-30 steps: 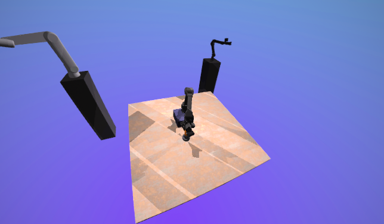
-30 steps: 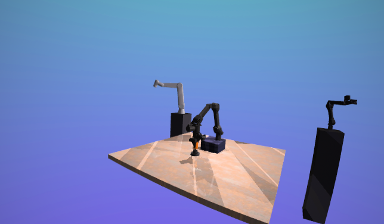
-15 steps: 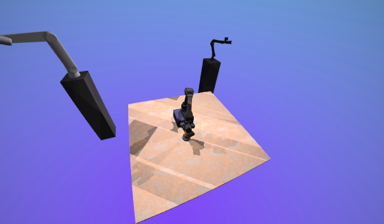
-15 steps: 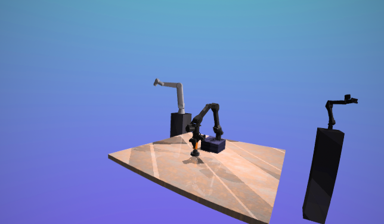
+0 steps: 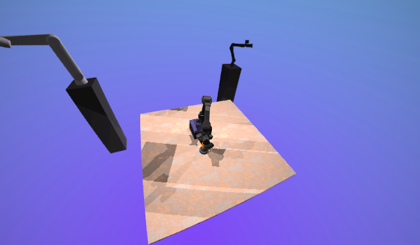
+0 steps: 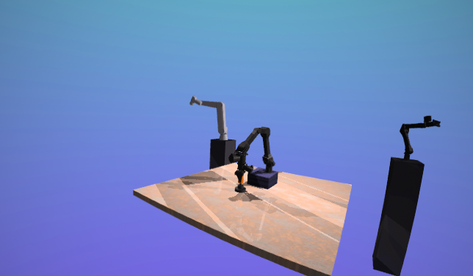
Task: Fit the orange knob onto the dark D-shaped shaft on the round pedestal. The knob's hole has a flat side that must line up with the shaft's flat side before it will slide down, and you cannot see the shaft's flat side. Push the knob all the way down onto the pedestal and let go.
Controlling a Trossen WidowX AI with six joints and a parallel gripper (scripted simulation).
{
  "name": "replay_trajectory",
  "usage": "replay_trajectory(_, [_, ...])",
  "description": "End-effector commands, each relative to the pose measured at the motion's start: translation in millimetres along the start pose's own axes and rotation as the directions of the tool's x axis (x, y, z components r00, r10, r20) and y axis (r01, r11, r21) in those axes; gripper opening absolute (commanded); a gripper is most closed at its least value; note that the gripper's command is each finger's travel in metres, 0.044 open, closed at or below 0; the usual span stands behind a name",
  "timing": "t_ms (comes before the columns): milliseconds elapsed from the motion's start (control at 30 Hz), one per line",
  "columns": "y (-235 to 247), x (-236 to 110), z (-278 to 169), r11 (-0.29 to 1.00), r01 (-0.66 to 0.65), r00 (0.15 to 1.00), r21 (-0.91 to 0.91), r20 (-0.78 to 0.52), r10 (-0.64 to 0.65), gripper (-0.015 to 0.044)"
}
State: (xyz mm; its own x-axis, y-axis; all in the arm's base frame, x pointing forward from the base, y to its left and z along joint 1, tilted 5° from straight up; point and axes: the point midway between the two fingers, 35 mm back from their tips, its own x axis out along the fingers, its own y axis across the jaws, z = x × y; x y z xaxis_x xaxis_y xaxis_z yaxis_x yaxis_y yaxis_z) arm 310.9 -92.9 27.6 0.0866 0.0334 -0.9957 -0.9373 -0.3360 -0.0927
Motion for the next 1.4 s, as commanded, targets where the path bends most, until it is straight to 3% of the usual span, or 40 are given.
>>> replay_trajectory(0, [1.9, -1.6, 2.1, 0.998, 0.006, 1.0, -0.063, -0.003, -0.006, 0.0])
replay_trajectory(567, [1.4, -1.8, 2.0, 0.998, 0.006, 1.0, -0.063, -0.003, -0.006, 0.0])
replay_trajectory(833, [-0.8, -1.9, -0.4, 0.963, 0.005, 1.0, -0.269, -0.003, -0.006, 0.0])
replay_trajectory(1367, [-3.4, 2.5, -2.6, 0.963, 0.005, 1.0, -0.269, -0.003, -0.006, 0.0])
